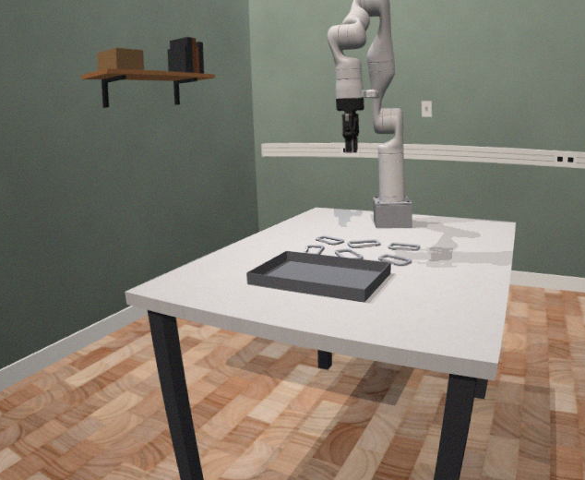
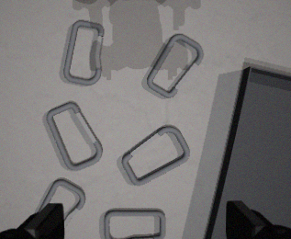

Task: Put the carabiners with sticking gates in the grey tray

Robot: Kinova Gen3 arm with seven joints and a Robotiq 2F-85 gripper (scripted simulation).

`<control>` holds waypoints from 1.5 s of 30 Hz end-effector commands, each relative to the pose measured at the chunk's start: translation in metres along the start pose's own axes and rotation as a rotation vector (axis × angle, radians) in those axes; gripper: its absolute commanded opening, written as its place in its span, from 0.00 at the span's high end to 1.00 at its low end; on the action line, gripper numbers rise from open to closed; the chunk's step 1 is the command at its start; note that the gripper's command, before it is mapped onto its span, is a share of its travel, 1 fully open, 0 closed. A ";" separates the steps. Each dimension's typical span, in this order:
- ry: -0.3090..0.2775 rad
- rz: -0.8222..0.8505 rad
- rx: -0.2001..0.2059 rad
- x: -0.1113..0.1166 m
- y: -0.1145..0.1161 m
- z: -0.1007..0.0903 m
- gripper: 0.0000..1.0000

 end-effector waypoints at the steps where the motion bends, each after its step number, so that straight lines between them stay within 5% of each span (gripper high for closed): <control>1: -0.006 0.208 -0.017 0.000 -0.001 -0.001 0.00; 15: -0.006 0.208 -0.017 0.000 -0.001 -0.001 0.00; 16: -0.003 0.203 -0.011 0.028 -0.030 0.045 0.00; 32: -0.003 0.203 -0.011 0.028 -0.030 0.045 0.00; 33: 0.000 0.204 -0.013 0.054 -0.059 0.088 0.00; 45: 0.000 0.204 -0.013 0.054 -0.059 0.088 0.00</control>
Point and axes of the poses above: the point where the finger pads meet when closed, its own z axis out along the fingers, its own y axis across the jaws, x = y × z, the point moved 6 cm from there along -z, back along the fingers, and after that the axes turned 15 degrees about z, right-handed, at the moved point
